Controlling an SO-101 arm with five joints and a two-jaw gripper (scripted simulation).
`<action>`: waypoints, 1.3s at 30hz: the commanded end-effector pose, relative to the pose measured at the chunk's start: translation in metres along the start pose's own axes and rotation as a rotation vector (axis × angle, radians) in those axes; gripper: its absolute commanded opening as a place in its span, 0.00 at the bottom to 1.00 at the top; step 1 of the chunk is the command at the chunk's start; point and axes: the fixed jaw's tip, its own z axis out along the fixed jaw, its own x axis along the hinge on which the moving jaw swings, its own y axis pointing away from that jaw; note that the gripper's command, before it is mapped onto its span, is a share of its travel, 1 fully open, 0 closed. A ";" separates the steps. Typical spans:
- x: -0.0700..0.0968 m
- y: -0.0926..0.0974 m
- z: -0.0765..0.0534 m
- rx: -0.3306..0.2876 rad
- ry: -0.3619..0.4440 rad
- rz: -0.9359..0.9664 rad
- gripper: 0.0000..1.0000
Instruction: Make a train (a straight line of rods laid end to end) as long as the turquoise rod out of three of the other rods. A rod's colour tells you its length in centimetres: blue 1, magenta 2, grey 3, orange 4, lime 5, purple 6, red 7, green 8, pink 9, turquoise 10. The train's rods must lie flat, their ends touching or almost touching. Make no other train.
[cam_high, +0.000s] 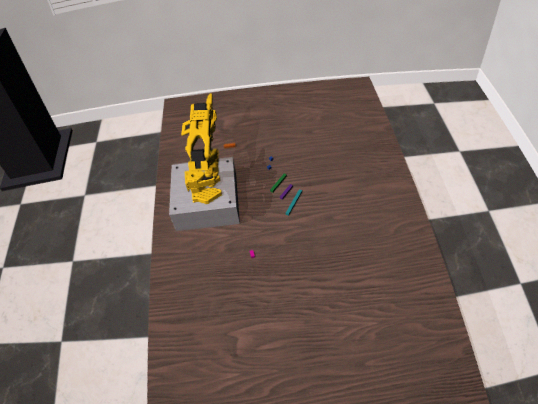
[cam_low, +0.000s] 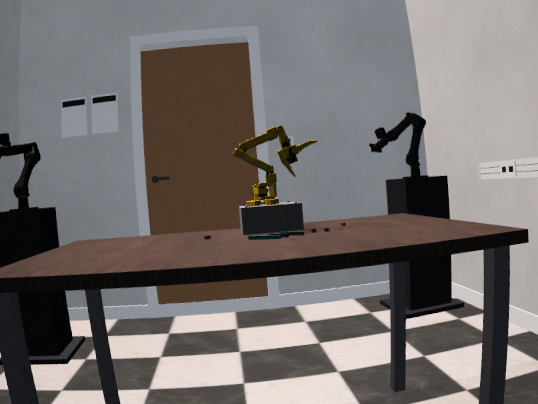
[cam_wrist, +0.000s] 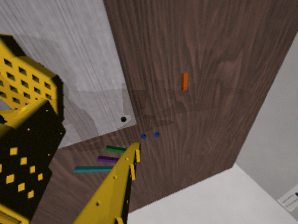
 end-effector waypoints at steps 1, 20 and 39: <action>-0.001 0.005 0.002 -0.021 -0.003 0.000 1.00; 0.002 0.004 0.002 -0.020 0.004 0.024 1.00; 0.064 0.020 -0.004 -0.011 0.169 0.590 1.00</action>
